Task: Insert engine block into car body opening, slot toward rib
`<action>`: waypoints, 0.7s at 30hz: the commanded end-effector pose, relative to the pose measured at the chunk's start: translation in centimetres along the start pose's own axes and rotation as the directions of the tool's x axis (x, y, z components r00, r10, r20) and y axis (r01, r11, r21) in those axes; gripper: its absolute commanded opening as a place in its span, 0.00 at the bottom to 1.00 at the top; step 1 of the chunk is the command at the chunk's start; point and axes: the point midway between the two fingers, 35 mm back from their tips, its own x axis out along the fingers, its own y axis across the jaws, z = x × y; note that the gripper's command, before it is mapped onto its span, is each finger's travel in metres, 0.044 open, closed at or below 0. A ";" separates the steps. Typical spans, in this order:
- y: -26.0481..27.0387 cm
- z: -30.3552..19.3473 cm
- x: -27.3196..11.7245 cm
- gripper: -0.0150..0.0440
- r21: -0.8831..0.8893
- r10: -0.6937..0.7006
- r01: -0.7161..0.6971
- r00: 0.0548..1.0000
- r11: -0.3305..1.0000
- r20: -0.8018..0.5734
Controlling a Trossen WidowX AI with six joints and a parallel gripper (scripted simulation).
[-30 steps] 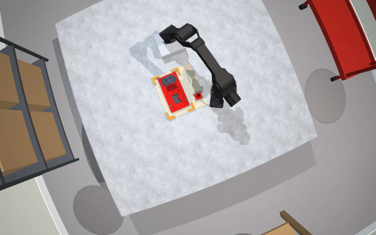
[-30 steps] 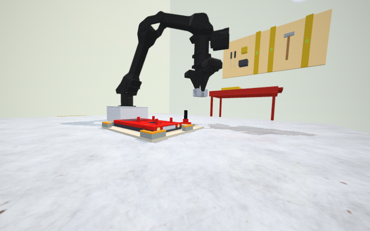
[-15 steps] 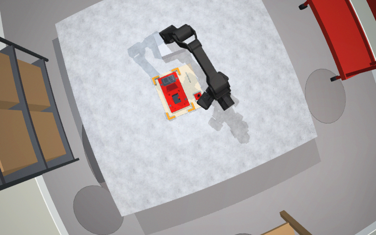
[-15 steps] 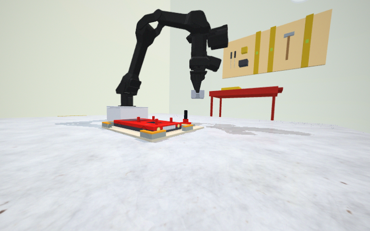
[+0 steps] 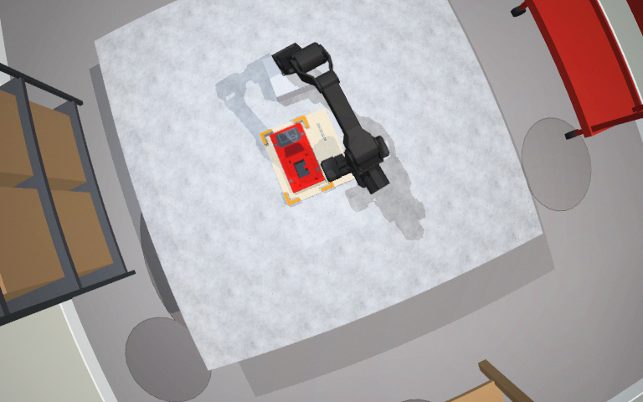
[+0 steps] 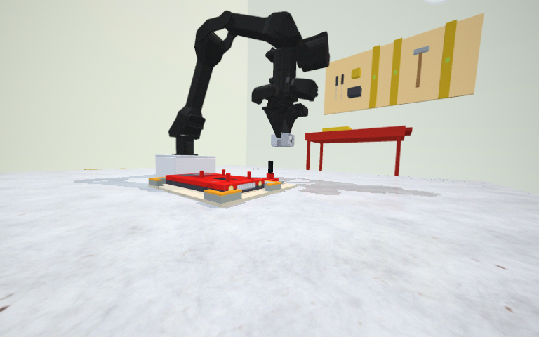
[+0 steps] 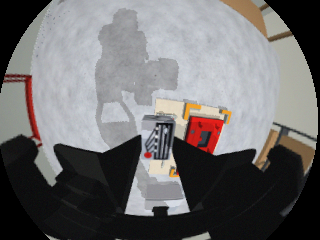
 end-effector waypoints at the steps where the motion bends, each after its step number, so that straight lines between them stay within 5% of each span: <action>1: -0.6 -0.1 0.3 0.25 0.136 0.004 -0.004 1.000 0.991 0.000; 21: -3.9 -0.6 1.5 0.25 0.738 0.002 -0.001 1.000 0.675 -0.001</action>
